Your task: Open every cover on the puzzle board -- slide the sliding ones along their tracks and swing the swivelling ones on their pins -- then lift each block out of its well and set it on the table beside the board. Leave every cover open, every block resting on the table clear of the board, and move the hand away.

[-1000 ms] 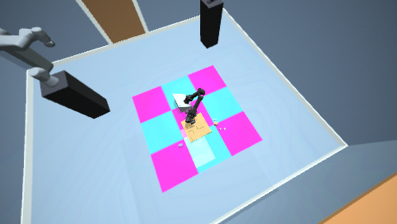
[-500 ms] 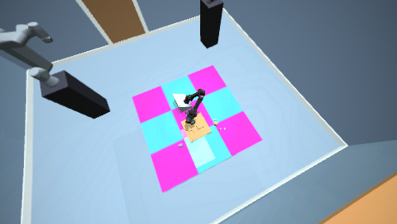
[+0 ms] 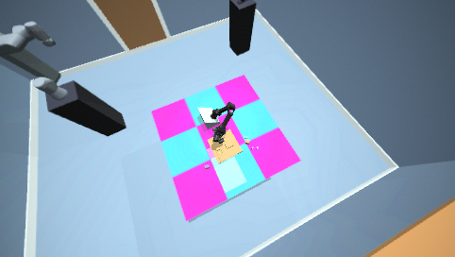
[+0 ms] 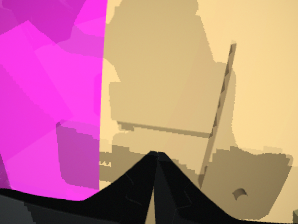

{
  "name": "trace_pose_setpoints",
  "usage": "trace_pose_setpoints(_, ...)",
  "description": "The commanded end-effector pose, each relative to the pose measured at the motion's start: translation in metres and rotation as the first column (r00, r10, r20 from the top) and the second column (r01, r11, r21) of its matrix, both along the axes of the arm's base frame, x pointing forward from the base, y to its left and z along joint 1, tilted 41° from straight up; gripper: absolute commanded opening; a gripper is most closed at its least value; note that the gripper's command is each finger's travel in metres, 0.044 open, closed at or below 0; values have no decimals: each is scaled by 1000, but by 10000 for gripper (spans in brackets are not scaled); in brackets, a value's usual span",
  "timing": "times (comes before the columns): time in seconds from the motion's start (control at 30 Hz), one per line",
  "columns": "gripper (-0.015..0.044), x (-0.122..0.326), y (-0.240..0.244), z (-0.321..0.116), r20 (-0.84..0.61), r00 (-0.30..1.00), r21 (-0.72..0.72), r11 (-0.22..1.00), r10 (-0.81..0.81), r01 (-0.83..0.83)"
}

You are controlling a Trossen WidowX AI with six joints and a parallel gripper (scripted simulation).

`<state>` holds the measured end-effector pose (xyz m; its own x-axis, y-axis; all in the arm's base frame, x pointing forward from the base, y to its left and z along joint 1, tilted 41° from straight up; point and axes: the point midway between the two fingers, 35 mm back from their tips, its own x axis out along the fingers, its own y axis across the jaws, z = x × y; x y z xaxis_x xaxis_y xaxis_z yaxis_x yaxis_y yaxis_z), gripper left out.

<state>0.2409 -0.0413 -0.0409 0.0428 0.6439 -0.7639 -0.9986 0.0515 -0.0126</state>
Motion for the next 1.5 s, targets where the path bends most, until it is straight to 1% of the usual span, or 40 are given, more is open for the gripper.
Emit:
trace_pose_setpoints(0.0,0,-1,4,-3,-4,1000,5,1000,-5,5)
trace_pose_setpoints(0.3,0,-1,8,-6,-4,1000,6,1000,-4,4)
trace_pose_setpoints(1.47,0,4,34,16,-4,1000,2,1000,-6,6)
